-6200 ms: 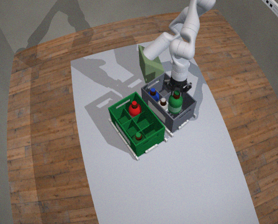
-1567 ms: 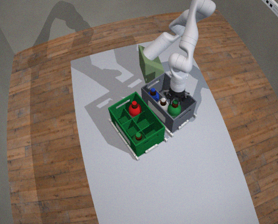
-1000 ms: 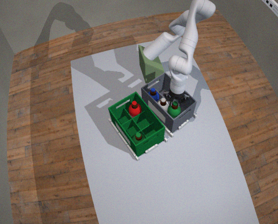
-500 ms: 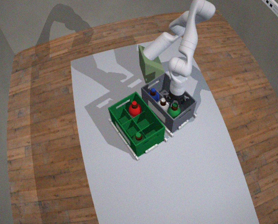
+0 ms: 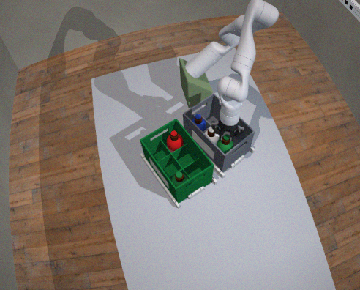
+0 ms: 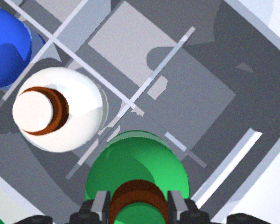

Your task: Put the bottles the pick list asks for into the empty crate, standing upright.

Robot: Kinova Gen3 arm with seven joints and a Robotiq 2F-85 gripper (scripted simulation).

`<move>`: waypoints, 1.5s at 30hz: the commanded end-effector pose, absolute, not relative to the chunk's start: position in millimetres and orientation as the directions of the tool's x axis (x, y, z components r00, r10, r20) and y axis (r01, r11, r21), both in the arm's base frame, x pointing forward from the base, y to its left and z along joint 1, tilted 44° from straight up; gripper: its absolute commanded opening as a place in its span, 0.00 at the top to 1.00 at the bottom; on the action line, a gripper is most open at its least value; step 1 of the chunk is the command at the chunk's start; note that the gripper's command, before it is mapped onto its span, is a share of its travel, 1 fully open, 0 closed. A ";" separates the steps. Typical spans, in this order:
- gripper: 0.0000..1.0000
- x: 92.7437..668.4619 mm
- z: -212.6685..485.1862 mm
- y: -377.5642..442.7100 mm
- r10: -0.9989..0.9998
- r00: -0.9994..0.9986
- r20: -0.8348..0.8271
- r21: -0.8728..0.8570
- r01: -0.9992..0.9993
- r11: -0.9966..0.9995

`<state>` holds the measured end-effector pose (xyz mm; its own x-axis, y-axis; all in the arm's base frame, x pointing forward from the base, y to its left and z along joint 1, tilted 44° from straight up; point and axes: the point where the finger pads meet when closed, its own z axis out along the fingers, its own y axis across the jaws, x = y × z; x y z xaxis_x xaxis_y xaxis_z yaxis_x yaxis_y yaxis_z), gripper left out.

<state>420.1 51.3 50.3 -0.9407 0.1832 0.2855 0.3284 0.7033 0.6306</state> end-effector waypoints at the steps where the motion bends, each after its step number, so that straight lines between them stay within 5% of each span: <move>1: 0.90 420.4 48.4 52.6 0.185 -0.941 0.284 0.630 0.328 0.703; 45: 0.90 418.9 35.4 64.9 0.185 -0.941 0.284 0.630 0.328 0.703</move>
<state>418.3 65.7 35.1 -0.9407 0.1832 0.2855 0.3283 0.7032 0.6306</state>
